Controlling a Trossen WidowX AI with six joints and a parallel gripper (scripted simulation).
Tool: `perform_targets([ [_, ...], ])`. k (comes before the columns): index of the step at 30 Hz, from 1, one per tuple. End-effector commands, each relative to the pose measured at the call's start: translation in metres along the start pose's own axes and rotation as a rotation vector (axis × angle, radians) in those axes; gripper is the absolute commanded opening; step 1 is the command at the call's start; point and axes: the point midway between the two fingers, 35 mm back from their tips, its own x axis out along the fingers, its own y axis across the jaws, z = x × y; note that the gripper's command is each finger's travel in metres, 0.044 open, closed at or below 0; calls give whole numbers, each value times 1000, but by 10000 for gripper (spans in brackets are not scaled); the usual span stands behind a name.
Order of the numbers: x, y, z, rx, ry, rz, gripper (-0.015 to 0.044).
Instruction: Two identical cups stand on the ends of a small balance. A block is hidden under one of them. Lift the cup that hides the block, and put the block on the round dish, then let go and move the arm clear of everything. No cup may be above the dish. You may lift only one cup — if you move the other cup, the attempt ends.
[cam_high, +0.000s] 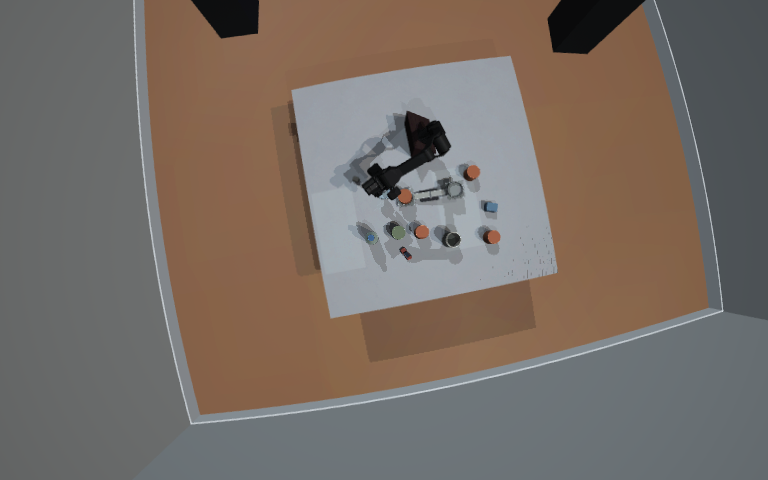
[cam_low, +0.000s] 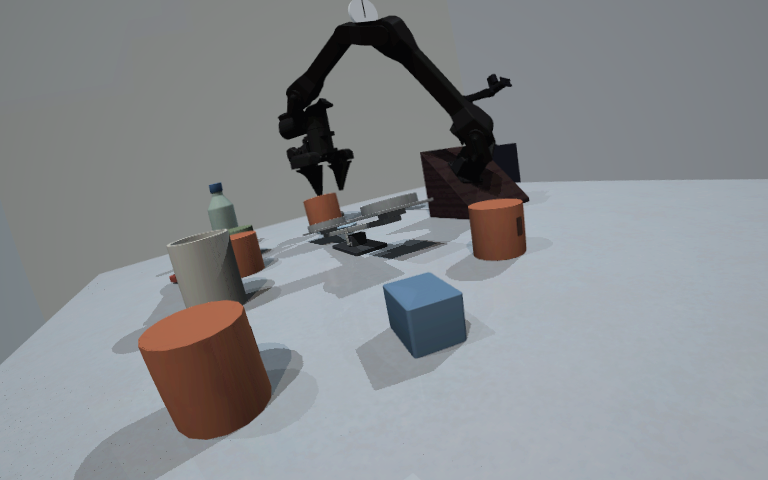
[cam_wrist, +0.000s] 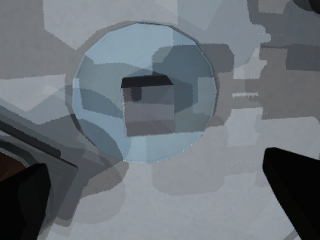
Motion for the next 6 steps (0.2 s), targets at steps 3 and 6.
perform_targets([
  [3,-29,-1,1,-4,-26,2,440],
  [6,-29,-1,1,-4,-26,2,440],
])
